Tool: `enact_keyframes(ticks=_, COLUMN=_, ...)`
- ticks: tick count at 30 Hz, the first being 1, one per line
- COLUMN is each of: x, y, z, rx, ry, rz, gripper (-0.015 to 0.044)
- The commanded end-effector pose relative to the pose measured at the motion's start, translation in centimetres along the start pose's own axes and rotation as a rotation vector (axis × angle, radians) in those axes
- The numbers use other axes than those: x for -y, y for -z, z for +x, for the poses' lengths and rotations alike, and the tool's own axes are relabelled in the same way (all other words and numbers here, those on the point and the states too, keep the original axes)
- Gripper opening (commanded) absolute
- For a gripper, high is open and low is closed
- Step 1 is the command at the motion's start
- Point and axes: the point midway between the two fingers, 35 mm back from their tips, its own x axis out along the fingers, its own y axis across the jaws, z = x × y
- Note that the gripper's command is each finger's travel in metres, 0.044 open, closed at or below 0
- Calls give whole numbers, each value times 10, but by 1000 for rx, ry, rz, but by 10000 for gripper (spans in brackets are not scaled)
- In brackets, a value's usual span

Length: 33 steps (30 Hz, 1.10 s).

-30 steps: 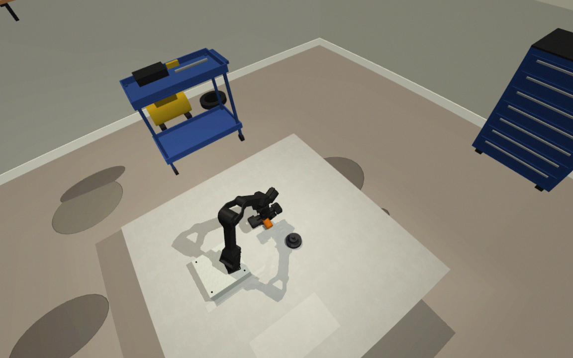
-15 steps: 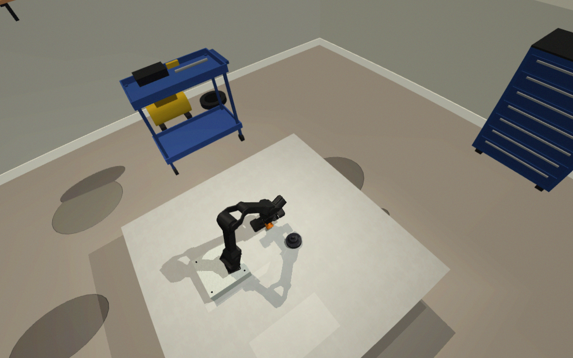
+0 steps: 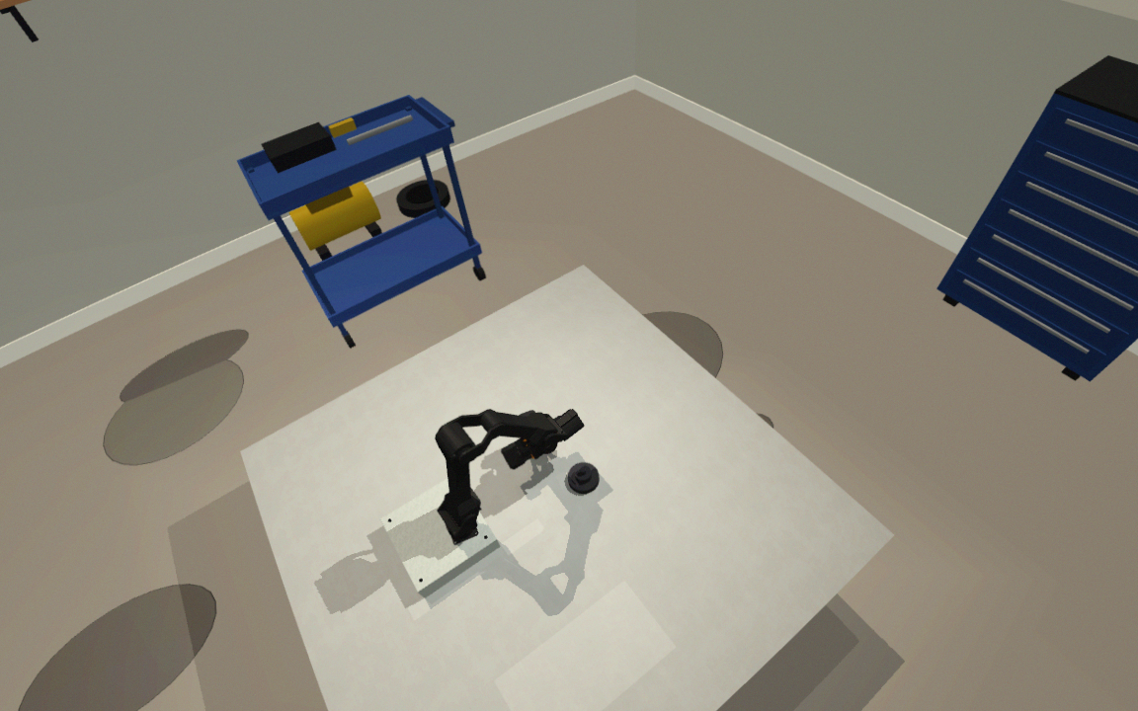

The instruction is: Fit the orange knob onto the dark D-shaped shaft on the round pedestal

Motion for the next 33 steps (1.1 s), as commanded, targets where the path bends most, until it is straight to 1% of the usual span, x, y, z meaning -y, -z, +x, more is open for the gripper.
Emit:
enact_keyframes(ticks=1, x=0, y=3, z=-1, rx=67, ry=-1, rz=-3, gripper=181)
enact_keyframes(ticks=22, x=-1, y=26, z=-9, rx=425, ry=-3, rz=-2, gripper=181)
enact_keyframes(ticks=25, x=-1, y=25, z=-10, rx=396, ry=-3, rz=-2, gripper=181)
enact_keyframes(ticks=33, x=-1, y=29, z=-13, rx=394, ry=-3, rz=-2, gripper=181)
